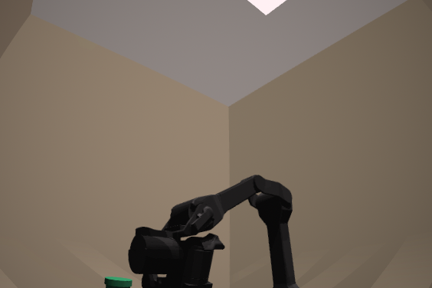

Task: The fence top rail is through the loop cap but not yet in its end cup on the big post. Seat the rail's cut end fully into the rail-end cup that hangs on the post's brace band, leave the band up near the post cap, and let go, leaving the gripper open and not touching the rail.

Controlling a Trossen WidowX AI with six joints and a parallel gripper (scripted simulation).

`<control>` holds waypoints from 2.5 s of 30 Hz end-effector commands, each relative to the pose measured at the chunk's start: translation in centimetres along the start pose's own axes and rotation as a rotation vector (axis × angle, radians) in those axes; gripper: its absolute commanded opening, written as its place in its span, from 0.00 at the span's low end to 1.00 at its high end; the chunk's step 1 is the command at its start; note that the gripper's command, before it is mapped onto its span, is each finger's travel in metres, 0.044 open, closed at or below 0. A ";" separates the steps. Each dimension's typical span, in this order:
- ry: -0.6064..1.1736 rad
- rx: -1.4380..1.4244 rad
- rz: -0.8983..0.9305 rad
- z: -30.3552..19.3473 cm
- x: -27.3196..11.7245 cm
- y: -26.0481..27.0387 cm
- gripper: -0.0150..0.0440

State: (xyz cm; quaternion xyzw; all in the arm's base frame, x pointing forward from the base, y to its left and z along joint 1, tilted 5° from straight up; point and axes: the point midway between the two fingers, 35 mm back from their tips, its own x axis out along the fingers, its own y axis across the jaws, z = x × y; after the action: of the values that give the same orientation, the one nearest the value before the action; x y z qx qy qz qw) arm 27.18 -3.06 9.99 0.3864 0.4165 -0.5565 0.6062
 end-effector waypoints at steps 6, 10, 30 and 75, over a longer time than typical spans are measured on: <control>0.002 0.000 -0.001 0.0 0.0 0.0 0.25; 0.002 0.000 -0.001 0.0 0.0 0.0 0.25; 0.002 0.000 -0.001 0.4 -0.5 0.3 0.25; 0.008 -0.008 -0.014 2.5 0.2 0.3 0.25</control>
State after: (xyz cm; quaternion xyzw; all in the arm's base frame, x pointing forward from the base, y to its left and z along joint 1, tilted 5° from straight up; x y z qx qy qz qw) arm 27.57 -5.08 10.52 0.3860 0.4289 -0.5556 0.5987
